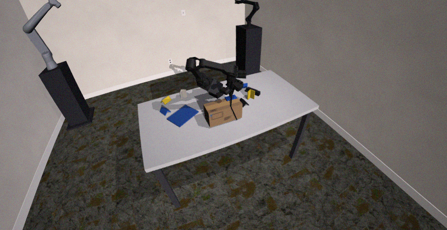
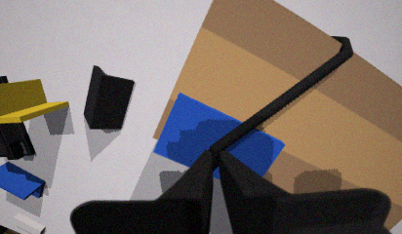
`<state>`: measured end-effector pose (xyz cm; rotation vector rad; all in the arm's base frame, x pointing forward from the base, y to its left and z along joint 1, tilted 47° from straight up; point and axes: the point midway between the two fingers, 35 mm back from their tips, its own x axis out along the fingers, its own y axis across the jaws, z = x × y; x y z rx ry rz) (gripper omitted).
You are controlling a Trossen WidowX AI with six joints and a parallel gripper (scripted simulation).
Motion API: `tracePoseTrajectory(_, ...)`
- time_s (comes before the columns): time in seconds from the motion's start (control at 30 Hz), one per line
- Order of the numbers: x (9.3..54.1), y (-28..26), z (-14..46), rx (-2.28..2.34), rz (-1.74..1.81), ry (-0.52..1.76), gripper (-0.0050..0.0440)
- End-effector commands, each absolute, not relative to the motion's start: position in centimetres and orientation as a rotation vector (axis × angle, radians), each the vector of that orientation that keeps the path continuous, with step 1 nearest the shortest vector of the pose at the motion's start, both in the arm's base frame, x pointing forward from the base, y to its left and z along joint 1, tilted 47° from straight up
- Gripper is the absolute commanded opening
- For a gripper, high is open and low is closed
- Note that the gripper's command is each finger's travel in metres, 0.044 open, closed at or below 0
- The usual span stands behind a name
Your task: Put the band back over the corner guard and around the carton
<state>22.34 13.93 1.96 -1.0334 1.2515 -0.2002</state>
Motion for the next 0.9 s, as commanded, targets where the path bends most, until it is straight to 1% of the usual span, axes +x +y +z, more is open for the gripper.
tracePoseTrajectory(0.0,22.39,13.76,1.54,-1.035,-0.192,1.253,0.0)
tracePoseTrajectory(0.27,22.41,13.72,1.49,-1.035,-0.192,1.253,0.0)
tracePoseTrajectory(0.43,22.43,13.73,1.69,-1.033,-0.199,1.251,0.0117)
tracePoseTrajectory(0.87,22.43,13.73,1.7,-1.033,-0.199,1.251,0.0117)
